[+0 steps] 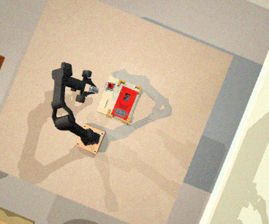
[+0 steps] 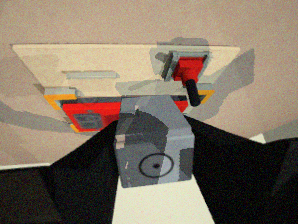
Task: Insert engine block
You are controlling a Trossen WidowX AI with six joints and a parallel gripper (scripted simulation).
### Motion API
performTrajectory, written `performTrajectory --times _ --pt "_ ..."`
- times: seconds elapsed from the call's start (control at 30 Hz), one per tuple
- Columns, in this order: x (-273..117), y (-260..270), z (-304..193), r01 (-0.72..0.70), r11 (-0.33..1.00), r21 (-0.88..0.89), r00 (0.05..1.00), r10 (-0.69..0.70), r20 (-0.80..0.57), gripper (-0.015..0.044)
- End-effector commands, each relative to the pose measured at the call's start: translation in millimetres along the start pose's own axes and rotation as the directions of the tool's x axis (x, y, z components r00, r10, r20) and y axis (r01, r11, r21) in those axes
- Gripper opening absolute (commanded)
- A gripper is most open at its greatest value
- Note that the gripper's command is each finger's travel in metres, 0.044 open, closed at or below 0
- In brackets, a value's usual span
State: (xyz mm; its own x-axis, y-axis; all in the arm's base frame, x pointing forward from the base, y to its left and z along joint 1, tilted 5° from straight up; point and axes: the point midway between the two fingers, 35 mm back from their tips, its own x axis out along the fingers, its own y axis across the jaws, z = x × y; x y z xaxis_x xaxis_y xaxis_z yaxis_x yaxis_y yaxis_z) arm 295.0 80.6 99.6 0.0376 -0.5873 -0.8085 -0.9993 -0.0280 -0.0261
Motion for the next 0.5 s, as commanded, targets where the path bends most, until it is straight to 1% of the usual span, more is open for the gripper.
performTrajectory --times 0.0,0.47 --pt "7.0 0.3 5.4 0.000 1.000 0.001 1.000 0.000 -0.007 0.0000" --pt "24.3 0.4 20.6 -0.001 1.000 0.000 1.000 0.001 -0.007 0.0000"
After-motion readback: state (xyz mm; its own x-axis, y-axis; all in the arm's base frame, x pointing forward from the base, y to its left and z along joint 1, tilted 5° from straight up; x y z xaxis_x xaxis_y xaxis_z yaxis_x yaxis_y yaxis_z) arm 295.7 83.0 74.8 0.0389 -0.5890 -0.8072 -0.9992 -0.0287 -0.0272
